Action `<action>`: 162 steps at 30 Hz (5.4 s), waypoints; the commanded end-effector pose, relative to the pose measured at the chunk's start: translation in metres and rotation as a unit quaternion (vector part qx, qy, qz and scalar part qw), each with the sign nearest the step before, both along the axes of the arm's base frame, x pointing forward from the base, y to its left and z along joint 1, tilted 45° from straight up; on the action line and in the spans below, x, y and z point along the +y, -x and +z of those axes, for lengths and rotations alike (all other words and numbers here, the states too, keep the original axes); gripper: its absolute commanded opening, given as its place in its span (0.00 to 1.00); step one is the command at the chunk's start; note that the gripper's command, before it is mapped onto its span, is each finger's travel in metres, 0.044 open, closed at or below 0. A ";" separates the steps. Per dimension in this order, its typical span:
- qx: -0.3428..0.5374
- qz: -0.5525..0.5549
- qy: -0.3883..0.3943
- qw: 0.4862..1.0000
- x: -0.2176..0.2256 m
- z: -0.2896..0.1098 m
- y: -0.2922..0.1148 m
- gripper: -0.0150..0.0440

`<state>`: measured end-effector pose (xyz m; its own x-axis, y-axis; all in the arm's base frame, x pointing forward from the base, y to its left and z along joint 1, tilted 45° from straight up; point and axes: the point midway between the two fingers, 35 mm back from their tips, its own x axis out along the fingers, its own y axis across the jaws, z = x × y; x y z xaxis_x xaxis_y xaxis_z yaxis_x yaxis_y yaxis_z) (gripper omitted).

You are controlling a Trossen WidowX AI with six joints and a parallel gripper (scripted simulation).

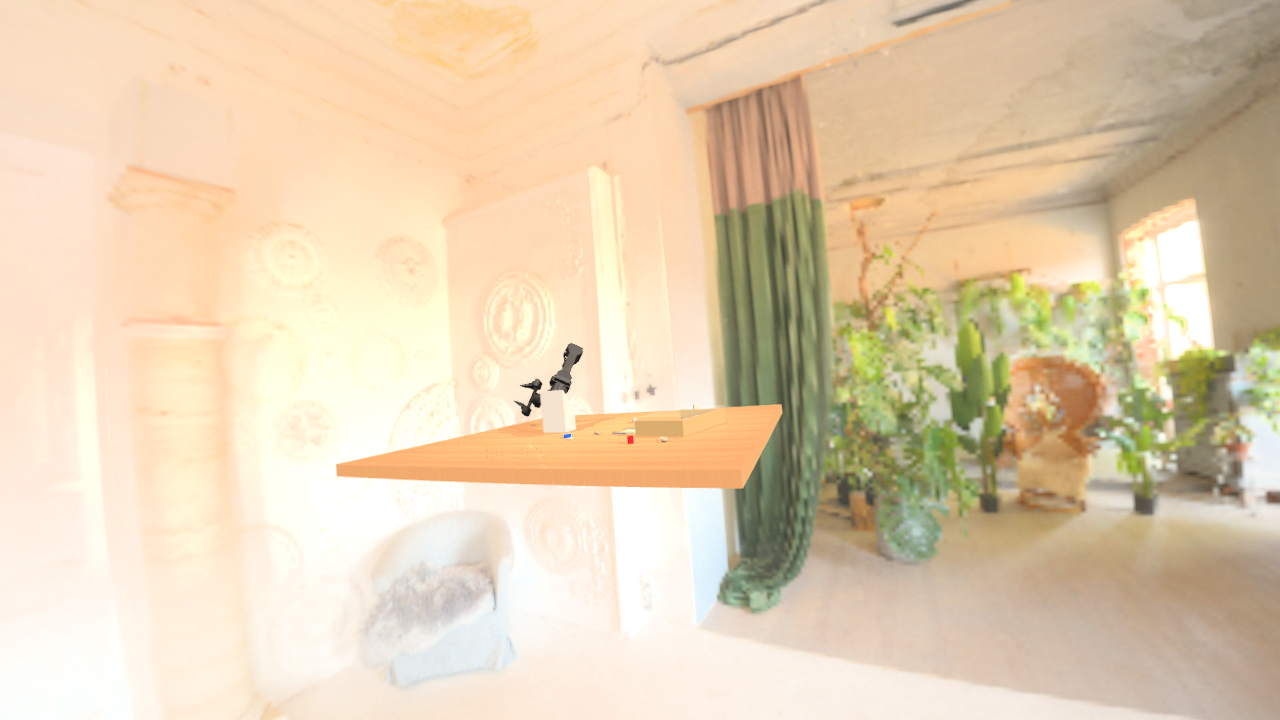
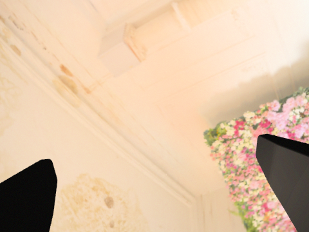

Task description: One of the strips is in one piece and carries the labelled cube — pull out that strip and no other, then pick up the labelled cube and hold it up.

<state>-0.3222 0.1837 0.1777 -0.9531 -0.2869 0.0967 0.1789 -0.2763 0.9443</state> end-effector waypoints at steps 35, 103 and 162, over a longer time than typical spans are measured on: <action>0.022 -0.510 -0.298 0.806 0.198 0.143 -0.241 0.93; -0.230 -0.935 0.230 0.142 -0.253 -0.121 -0.667 0.62; -0.166 -0.778 0.449 0.406 -0.084 -0.146 -0.743 0.25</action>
